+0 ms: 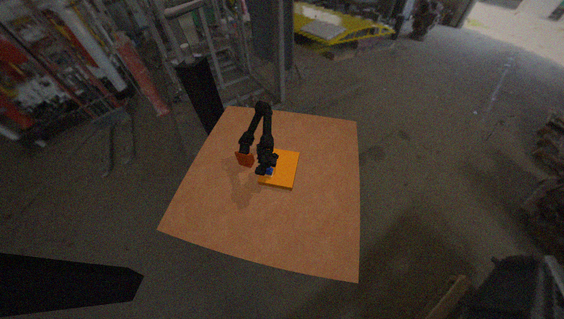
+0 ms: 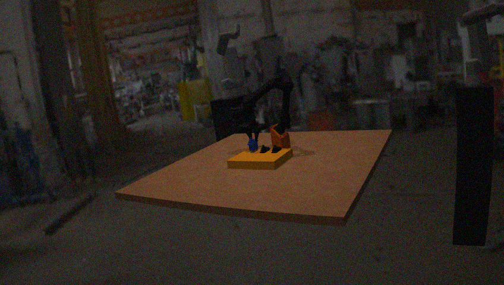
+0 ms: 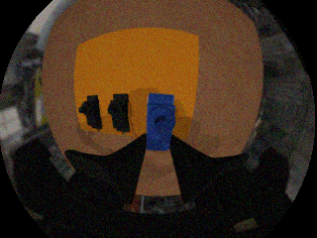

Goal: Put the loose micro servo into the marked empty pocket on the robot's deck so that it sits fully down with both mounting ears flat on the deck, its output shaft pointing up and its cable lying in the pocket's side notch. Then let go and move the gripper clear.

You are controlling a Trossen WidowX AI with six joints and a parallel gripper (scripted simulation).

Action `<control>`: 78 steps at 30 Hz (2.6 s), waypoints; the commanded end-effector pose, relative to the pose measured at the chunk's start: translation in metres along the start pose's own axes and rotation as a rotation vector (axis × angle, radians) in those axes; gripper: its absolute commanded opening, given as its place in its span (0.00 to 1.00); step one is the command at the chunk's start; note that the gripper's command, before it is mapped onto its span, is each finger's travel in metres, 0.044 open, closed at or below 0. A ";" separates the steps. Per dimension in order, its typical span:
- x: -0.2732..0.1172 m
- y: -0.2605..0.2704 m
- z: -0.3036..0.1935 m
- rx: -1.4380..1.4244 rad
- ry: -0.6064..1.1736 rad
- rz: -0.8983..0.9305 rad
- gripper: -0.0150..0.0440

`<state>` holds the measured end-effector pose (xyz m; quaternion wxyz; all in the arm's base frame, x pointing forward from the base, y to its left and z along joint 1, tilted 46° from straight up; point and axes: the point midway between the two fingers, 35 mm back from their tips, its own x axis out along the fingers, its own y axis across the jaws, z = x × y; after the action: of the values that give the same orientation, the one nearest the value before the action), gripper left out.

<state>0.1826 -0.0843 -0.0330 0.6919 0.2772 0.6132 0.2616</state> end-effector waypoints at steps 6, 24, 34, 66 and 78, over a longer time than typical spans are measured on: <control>0.002 0.000 0.001 0.006 -0.004 0.002 0.25; 0.017 0.000 0.001 0.006 -0.004 0.002 0.25; 0.024 0.000 0.001 0.006 -0.004 0.003 0.25; 0.050 0.001 0.001 0.006 -0.005 0.004 0.25; 0.050 0.001 0.000 0.006 -0.005 0.004 0.57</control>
<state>0.1885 -0.0488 -0.0676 0.6924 0.2790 0.6118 0.2616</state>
